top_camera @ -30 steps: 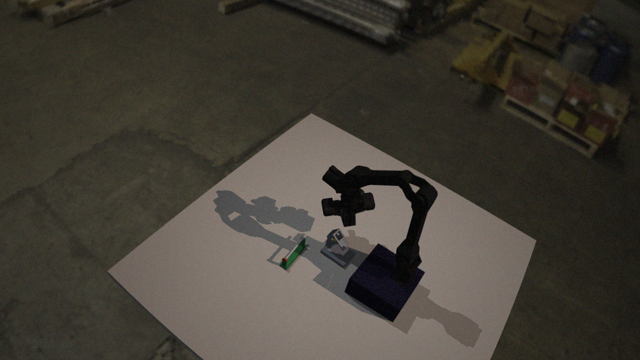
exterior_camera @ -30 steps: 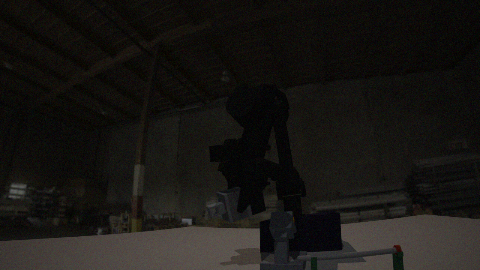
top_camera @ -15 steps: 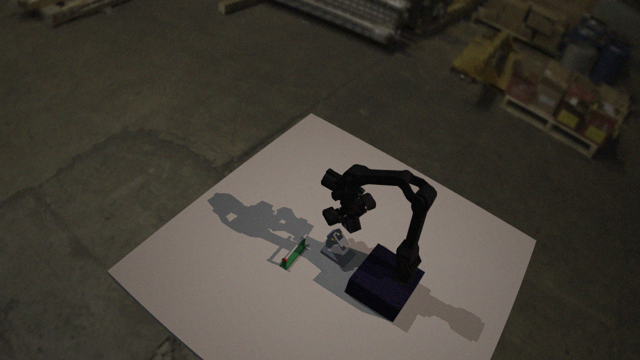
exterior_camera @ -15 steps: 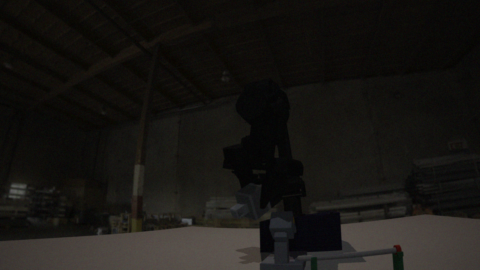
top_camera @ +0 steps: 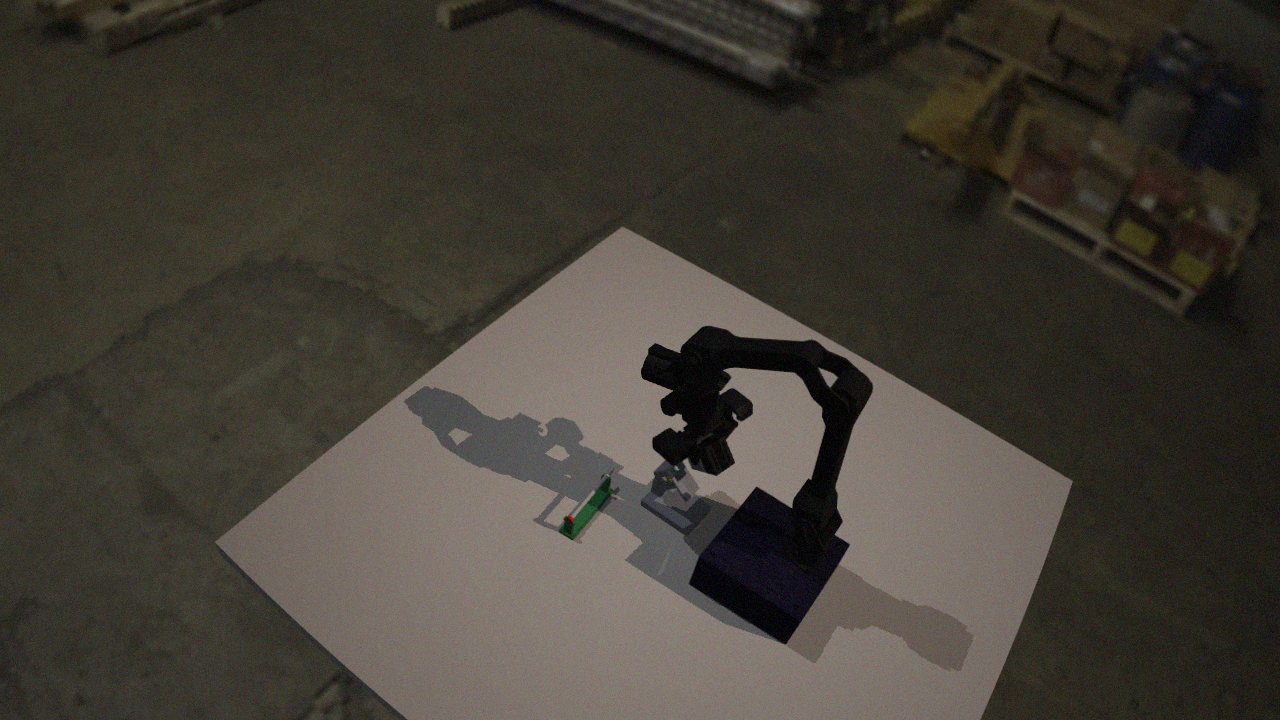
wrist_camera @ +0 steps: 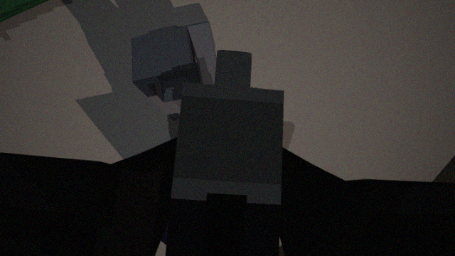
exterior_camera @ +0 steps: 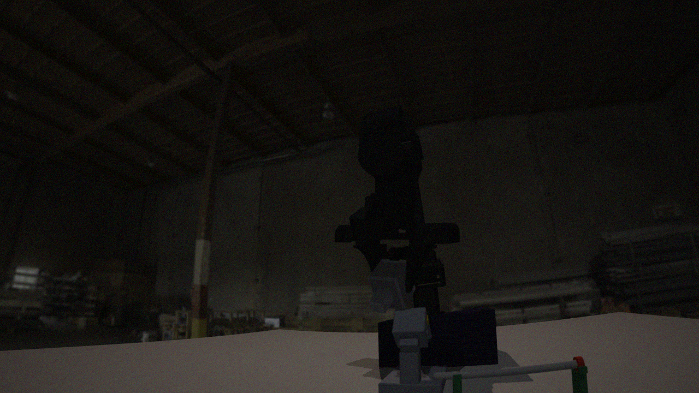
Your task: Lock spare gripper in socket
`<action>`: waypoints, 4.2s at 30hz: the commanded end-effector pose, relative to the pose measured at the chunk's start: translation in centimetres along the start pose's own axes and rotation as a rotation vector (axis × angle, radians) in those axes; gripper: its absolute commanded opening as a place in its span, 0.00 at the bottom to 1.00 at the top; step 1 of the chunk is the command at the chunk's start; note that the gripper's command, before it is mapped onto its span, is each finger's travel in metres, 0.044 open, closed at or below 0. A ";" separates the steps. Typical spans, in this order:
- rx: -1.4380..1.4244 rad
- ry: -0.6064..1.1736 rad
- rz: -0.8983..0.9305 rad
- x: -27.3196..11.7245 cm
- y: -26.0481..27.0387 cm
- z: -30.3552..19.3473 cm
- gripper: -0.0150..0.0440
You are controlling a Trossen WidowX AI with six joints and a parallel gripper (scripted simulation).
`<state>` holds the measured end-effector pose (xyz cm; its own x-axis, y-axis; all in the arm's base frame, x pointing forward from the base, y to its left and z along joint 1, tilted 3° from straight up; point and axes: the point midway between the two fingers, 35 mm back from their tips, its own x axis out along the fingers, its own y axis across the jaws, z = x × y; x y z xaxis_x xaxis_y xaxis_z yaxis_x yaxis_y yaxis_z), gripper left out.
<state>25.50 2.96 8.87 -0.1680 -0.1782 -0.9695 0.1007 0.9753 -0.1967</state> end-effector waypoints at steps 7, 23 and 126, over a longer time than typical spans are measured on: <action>-0.167 0.107 0.042 -1.2 1.0 -2.4 0.25; -0.280 0.183 0.075 -1.7 1.8 -3.9 0.25; -0.280 0.182 0.077 2.3 3.3 0.3 1.00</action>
<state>25.97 5.73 5.67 -0.3459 -0.1010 -0.9328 -0.1493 0.9875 -0.0516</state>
